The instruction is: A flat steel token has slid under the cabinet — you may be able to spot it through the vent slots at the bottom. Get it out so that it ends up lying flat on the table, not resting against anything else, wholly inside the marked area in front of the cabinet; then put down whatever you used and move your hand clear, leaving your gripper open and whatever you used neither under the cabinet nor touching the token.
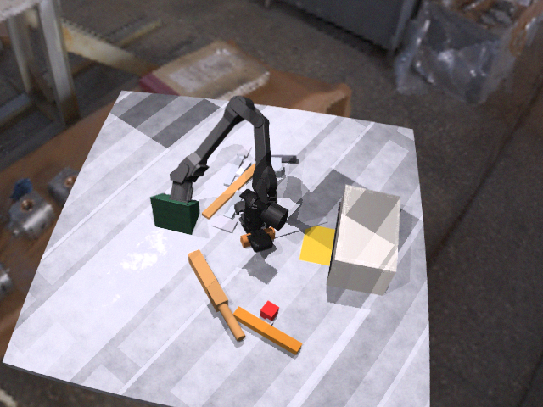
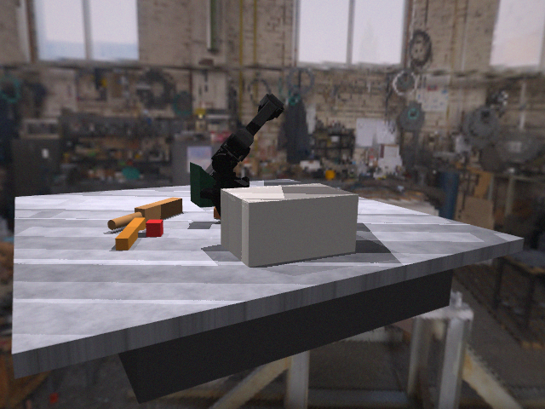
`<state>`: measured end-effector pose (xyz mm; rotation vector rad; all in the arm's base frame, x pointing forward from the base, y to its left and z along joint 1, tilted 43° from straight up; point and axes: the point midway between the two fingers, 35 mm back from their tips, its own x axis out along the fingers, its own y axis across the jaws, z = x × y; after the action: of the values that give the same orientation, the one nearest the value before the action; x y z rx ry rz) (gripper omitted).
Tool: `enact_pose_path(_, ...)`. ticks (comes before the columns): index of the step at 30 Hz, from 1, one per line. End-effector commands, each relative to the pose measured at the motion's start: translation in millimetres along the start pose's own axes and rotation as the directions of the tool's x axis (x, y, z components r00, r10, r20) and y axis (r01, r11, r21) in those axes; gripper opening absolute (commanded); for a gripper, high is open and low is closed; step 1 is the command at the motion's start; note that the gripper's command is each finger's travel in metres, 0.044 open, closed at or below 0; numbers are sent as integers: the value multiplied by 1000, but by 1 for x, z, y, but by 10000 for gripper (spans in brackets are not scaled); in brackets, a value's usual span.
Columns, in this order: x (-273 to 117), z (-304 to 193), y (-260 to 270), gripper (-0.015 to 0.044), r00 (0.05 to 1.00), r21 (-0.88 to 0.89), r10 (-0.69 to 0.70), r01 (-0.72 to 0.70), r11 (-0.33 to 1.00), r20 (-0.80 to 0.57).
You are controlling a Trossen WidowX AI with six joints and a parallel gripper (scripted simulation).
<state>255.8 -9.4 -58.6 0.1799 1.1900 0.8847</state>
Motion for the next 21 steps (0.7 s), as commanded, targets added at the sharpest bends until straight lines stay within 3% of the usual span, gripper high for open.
enact_pose_path(1,-1,-1,-4,0,1000,-3,-6,6,1000,2)
enact_pose_path(21,-2,-17,-21,0,1000,-4,-8,8,1000,1)
